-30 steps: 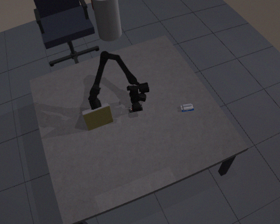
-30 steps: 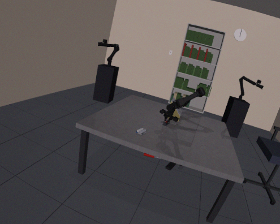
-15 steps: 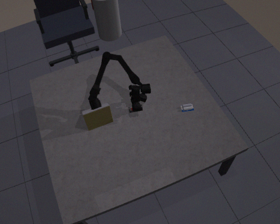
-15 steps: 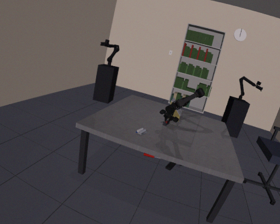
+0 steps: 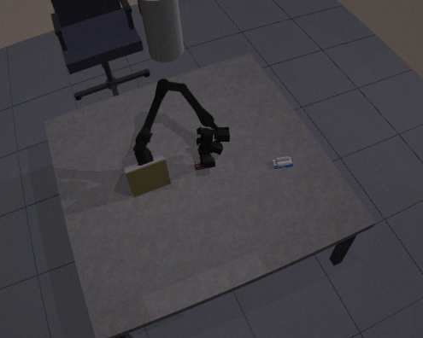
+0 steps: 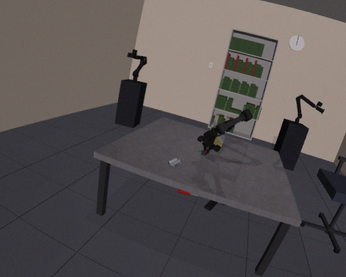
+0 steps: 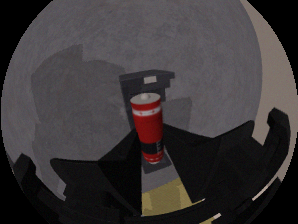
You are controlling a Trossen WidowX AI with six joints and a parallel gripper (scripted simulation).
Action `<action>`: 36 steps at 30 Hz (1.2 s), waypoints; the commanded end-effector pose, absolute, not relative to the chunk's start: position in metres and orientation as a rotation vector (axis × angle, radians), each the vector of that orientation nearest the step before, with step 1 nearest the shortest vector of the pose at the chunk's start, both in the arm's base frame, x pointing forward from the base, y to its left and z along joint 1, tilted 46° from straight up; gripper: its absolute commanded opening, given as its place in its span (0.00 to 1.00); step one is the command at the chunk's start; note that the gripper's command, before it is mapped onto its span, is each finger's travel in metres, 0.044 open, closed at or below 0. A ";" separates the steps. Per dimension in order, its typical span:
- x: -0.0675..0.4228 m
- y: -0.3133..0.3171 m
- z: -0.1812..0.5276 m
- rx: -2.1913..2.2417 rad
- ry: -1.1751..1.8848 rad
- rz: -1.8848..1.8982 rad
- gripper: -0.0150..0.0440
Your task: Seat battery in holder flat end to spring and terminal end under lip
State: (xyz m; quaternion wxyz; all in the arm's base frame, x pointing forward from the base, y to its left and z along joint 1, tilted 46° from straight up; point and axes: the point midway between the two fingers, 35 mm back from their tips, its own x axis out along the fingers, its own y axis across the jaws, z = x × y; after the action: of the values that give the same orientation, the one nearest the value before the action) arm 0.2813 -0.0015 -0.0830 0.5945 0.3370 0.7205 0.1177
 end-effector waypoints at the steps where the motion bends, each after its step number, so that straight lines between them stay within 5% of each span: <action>1: 0.281 0.000 -0.084 0.786 1.689 0.280 0.38; 32: 0.293 -0.005 -0.086 0.783 1.688 0.279 0.38; 36: 0.293 -0.005 -0.086 0.783 1.688 0.279 0.55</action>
State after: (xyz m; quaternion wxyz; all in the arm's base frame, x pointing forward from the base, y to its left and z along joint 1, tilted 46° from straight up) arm 0.2931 -0.0048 -0.0853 0.5881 0.3383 0.7251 0.1183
